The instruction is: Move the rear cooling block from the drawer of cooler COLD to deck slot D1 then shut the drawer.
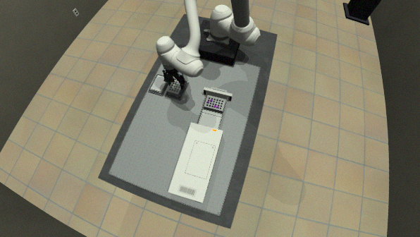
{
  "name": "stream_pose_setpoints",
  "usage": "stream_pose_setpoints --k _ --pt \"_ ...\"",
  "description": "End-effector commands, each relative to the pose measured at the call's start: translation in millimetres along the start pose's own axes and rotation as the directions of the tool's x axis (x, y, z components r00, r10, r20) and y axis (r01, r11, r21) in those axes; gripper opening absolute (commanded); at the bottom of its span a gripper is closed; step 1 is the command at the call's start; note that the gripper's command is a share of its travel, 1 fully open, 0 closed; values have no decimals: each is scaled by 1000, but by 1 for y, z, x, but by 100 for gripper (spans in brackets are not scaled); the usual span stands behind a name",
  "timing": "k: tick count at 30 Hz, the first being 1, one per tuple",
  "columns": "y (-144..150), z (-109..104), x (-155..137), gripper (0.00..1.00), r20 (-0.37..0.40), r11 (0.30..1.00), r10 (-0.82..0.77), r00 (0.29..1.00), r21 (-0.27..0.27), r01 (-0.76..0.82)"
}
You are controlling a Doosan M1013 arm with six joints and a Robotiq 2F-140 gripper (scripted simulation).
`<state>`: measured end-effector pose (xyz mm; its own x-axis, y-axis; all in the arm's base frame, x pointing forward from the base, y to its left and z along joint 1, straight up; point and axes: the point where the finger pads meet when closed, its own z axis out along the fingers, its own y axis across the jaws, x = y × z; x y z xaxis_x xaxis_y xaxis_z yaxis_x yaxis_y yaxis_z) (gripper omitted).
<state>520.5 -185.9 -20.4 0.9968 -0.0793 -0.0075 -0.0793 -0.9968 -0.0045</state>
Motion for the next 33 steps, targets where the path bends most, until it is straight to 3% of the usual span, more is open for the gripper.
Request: stream_pose_setpoints --k 1,25,33 --pt "0 -1 1 10 -1 1000 0 1000 0 0" --pt "0 0 1 10 -1 1000 0 1000 0 0" --pt "0 0 1 19 -1 1000 0 1000 0 0"
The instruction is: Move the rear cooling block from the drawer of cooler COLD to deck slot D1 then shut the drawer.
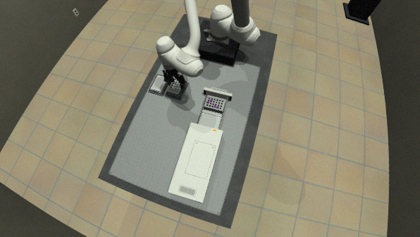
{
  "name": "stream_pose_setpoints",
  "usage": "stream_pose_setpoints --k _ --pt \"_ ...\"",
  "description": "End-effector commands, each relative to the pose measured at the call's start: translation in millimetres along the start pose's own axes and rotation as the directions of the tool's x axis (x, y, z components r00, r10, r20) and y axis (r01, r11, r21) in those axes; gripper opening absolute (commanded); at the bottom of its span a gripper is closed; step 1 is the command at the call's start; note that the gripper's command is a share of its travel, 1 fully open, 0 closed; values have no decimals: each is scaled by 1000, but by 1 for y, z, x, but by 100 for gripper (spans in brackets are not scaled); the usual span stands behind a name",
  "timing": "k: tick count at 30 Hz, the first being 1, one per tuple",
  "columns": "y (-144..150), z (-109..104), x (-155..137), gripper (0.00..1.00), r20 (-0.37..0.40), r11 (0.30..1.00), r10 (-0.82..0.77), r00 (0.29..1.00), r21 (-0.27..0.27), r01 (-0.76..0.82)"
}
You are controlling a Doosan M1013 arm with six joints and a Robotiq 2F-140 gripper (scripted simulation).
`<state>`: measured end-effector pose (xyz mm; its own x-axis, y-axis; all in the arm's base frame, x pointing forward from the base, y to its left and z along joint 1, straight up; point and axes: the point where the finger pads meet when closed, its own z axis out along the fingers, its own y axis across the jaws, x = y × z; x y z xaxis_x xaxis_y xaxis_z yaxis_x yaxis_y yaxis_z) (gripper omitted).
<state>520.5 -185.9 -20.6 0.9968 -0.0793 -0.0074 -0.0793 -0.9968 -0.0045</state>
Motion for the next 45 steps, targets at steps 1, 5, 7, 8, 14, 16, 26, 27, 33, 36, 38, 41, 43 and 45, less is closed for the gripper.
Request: stream_pose_setpoints --k 1,5,7,8,14,16,26,27,33,36,38,41,43,45 --pt "0 -1 1 20 -1 1000 0 1000 0 0" --pt "0 -1 1 26 -1 1000 0 1000 0 0" --pt "0 -1 1 29 -1 1000 0 1000 0 0" --pt "0 -1 1 31 -1 1000 0 1000 0 0" --pt "0 -1 1 37 -1 1000 0 1000 0 0" --pt "0 -1 1 40 -1 1000 0 1000 0 0" --pt "0 -1 1 55 -1 1000 0 1000 0 0" --pt "0 -1 1 56 -1 1000 0 1000 0 0" --pt "0 -1 1 62 -1 1000 0 1000 0 0" --pt "0 -1 1 66 -1 1000 0 1000 0 0" --pt "0 -1 1 66 -1 1000 0 1000 0 0" --pt "0 -1 1 66 -1 1000 0 1000 0 0" --pt "0 -1 1 66 -1 1000 0 1000 0 0" --pt "0 -1 1 66 -1 1000 0 1000 0 0"
